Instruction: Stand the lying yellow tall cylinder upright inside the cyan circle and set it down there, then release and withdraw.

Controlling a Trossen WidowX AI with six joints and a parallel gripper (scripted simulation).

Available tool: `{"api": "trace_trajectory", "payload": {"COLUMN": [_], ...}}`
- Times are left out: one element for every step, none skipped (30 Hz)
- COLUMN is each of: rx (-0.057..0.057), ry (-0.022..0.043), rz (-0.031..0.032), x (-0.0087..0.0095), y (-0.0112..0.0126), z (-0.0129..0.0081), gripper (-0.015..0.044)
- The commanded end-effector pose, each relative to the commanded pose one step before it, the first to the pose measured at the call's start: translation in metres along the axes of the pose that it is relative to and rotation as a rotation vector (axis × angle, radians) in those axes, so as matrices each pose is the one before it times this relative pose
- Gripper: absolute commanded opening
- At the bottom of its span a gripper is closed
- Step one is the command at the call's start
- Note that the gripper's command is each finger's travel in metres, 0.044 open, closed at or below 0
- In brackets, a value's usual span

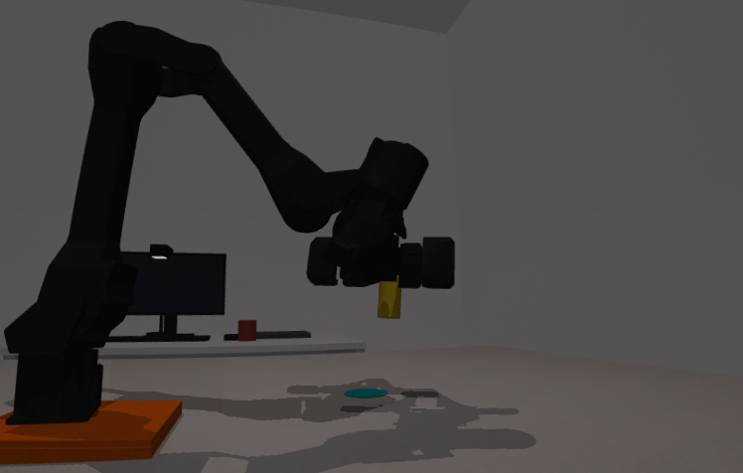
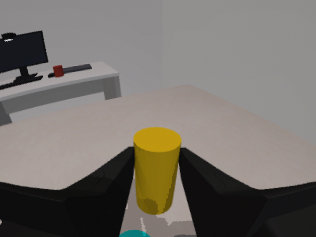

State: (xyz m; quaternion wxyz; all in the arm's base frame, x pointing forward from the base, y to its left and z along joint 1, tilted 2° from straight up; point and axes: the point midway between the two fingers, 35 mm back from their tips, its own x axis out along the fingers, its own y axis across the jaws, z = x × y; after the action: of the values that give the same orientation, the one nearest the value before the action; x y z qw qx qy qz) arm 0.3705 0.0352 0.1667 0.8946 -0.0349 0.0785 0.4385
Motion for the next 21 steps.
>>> {"api": "trace_trajectory", "payload": {"rx": [0.0065, -0.0022, -0.0022, -0.0022, -0.0023, -0.0023, -0.0023, -0.0023, -0.0023, -0.0023, -0.0024, -0.0024, -0.0024, -0.0024, -0.0024, -0.0024, -0.0024, -0.0025, -0.0025, -0.0025, -0.0025], "ry": [-0.01285, -0.00376, -0.00373, -0.00369, -0.00366, -0.00362, -0.00358, -0.00355, -0.00351, -0.00348, -0.00344, -0.00340, -0.00337, -0.00333, -0.00329, -0.00326, -0.00322, -0.00318, -0.00315, -0.00311, -0.00307], "rz": [0.01242, 0.00219, 0.00221, 0.00222, 0.00224, 0.00225, 0.00227, 0.00228, 0.00230, 0.00231, 0.00233, 0.00234, 0.00236, 0.00237, 0.00239, 0.00240, 0.00241, 0.00243, 0.00244, 0.00246, 0.00247], "x": [-0.00327, -0.00075, -0.00075, -0.00075, -0.00075, -0.00075, -0.00075, -0.00075, -0.00075, -0.00075, -0.00075, -0.00075, -0.00075, -0.00075, -0.00075, -0.00075, -0.00075, -0.00075, -0.00074, -0.00074, -0.00074], "y": [0.00476, 0.00079, 0.00081, 0.00082, 0.00083, 0.00084, 0.00085, 0.00086, 0.00087, 0.00089, 0.00090, 0.00091, 0.00092, 0.00093, 0.00094, 0.00096, 0.00097, 0.00098, 0.00099, 0.00100, 0.00101], "z": [-0.00278, -0.00002, -0.00002, -0.00002, -0.00002, -0.00002, -0.00002, -0.00002, -0.00002, -0.00002, -0.00002, -0.00001, -0.00001, -0.00001, -0.00001, -0.00001, -0.00001, -0.00001, -0.00001, -0.00001, -0.00001], "gripper": [0.0105, 0.0105, 0.0105, 0.0105, 0.0105, 0.0105, 0.0105, 0.0105, 0.0105, 0.0105, 0.0105, 0.0105, 0.0105, 0.0105, 0.0105, 0.0105, 0.0105, 0.0105, 0.0105, 0.0105, 0.0105]}}
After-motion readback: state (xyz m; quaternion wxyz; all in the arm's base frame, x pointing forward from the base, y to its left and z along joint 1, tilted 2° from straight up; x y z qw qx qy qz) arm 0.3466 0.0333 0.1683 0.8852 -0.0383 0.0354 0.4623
